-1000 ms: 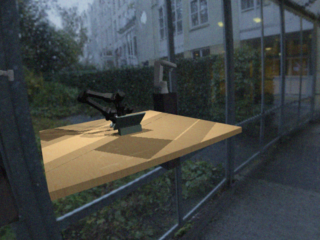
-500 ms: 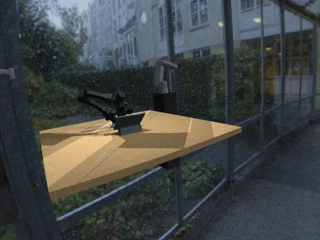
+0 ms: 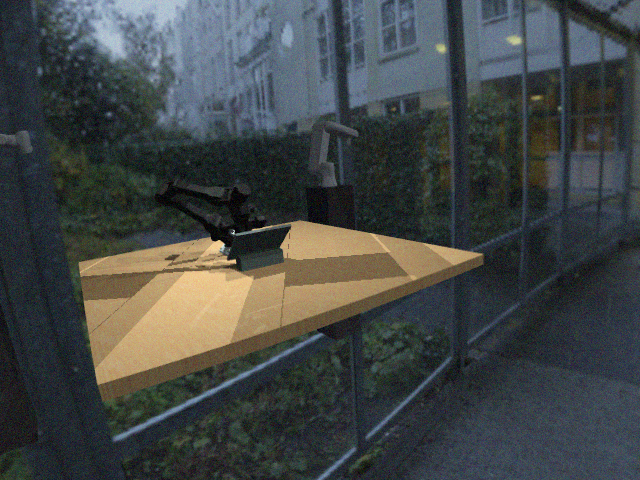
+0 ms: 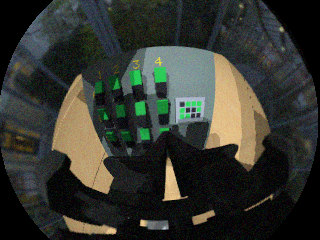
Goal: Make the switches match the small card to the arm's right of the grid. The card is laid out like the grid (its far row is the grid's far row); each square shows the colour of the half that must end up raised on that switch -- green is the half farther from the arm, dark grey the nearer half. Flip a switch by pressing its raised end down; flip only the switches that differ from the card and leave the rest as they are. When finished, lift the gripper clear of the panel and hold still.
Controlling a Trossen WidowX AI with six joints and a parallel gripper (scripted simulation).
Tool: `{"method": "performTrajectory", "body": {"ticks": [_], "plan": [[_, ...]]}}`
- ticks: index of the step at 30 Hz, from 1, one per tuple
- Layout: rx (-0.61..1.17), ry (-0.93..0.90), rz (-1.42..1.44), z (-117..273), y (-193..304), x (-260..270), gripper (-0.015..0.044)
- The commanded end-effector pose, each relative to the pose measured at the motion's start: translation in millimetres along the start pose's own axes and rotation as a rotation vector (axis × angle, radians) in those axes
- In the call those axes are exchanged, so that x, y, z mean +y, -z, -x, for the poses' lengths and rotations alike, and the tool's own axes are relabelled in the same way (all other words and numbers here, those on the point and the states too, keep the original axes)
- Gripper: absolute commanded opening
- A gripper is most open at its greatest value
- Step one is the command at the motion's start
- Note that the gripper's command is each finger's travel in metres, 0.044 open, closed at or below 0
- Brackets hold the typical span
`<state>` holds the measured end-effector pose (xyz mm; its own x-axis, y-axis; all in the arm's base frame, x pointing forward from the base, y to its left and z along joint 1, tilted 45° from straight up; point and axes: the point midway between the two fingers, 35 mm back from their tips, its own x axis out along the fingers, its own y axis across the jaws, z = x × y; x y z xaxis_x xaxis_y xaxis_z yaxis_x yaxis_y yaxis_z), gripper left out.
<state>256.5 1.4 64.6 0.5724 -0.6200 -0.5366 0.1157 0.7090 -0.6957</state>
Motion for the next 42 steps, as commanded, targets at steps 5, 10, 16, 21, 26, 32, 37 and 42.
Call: {"method": "performTrajectory", "body": {"ticks": [5,10,16,21,26,32,37,42], "plan": [[0.003,-0.005,0.009,-1.2,1.3,1.0,0.0000],[0.003,-0.005,0.009,-1.8,1.3,0.9,0.0000],[0.003,-0.005,0.009,-2.6,1.3,0.9,0.0000],[0.003,-0.005,0.009,-3.3,1.3,0.9,0.0000],[0.003,-0.005,0.009,-4.0,1.3,0.9,0.0000],[0.003,-0.005,0.009,-4.8,1.2,0.9,0.0000],[0.003,-0.005,0.009,-5.4,1.2,0.9,0.0000],[0.003,-0.005,0.009,-6.1,1.2,0.9,0.0000]]}}
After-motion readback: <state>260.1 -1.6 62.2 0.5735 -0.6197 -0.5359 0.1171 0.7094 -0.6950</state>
